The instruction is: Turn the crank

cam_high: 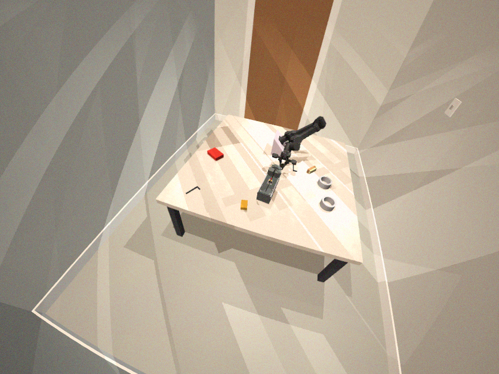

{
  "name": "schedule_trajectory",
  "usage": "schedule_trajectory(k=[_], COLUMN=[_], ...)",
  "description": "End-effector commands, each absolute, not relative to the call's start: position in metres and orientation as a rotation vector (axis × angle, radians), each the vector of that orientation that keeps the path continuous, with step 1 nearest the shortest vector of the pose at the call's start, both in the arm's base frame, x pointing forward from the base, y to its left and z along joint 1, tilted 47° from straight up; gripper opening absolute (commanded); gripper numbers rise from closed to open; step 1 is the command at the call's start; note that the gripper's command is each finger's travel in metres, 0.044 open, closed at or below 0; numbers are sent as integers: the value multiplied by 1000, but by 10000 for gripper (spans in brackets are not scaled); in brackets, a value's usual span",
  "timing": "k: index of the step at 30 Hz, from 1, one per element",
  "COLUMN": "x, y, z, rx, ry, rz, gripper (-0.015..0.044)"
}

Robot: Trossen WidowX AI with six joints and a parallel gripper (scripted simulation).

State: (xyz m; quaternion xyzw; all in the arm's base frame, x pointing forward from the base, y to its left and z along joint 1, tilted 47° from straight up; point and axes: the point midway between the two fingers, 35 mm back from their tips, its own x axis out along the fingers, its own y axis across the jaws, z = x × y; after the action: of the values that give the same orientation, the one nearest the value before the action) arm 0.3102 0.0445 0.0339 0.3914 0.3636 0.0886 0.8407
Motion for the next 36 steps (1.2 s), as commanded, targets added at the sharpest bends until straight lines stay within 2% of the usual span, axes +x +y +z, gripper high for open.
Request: schedule_trajectory(k=[1,36], x=[310,304], y=[38,-2], z=[40,29], rx=[825,823], ry=[757,757], rz=[189,188], gripper=[0,0])
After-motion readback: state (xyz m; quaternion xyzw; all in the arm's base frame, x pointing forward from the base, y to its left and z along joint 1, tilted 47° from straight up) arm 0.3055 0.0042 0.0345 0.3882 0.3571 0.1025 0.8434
